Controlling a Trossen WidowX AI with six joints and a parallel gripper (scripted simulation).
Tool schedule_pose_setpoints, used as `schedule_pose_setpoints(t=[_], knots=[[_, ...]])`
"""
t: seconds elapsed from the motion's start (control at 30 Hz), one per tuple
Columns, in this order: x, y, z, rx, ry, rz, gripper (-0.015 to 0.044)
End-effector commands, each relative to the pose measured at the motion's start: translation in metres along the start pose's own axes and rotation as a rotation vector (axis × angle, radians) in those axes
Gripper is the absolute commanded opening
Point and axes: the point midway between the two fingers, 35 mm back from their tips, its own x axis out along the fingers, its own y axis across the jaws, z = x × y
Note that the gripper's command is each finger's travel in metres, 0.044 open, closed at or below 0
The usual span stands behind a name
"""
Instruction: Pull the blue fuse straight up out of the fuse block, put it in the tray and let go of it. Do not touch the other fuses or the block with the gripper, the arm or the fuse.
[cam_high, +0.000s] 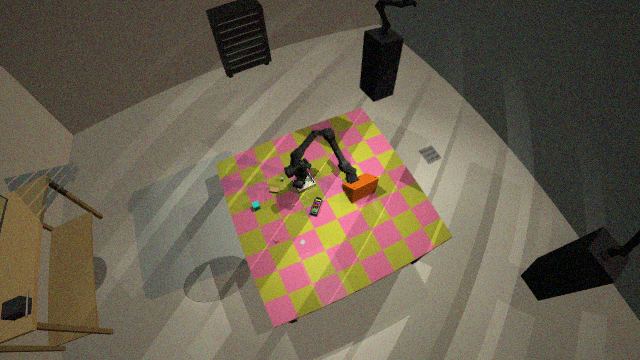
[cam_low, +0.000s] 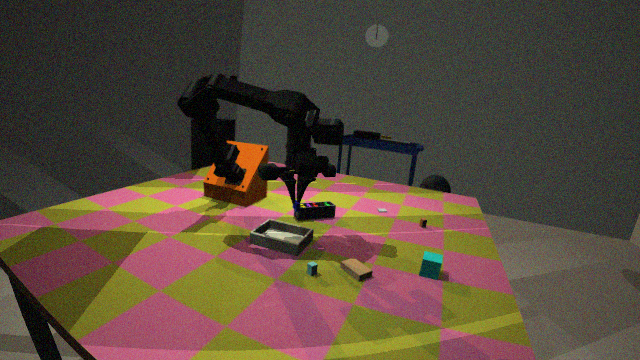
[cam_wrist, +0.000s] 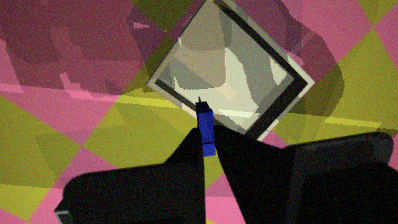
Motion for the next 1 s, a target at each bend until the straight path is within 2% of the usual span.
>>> schedule_pose_setpoints(t=[0.0, 0.33, 0.97], knots=[[0.001, -0.032, 0.012, -0.004, -0.007, -0.019, 0.0000], [0.002, -0.037, 0.014, -0.004, -0.008, -0.021, 0.0000], [0.032, -0.037, 0.014, -0.004, -0.009, -0.021, 0.0000]])
